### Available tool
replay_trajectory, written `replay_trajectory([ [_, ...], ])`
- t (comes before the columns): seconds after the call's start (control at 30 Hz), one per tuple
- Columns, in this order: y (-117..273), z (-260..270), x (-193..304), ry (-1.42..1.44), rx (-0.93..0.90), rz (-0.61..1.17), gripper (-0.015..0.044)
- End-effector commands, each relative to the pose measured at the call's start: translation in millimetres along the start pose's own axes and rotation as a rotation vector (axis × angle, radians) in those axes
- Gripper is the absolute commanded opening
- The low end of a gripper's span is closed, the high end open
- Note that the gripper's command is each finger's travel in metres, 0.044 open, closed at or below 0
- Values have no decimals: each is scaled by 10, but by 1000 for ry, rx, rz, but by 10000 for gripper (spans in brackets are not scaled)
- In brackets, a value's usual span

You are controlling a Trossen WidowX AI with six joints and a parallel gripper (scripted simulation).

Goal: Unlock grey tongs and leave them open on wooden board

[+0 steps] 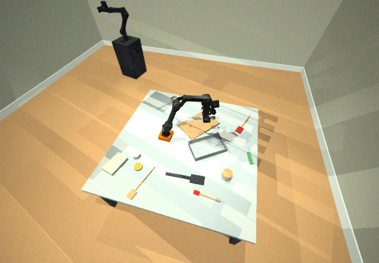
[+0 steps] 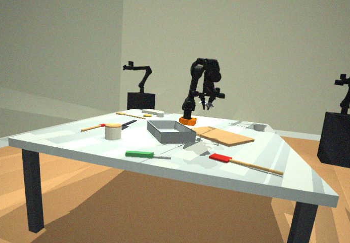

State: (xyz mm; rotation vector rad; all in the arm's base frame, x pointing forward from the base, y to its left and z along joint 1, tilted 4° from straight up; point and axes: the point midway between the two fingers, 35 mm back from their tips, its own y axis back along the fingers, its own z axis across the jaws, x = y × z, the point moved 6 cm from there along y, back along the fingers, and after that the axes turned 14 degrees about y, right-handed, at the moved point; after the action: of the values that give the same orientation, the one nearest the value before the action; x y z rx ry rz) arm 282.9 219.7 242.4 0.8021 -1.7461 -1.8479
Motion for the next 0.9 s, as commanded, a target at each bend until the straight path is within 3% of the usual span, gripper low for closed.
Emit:
replay_trajectory([
  [0.0, 5, 255, 12, 151, 4, -2, -150],
  [0.43, 6, 991, 139, 585, -2, -4, -150],
  [0.87, 3, 1019, 153, 602, -6, -33, -150],
])
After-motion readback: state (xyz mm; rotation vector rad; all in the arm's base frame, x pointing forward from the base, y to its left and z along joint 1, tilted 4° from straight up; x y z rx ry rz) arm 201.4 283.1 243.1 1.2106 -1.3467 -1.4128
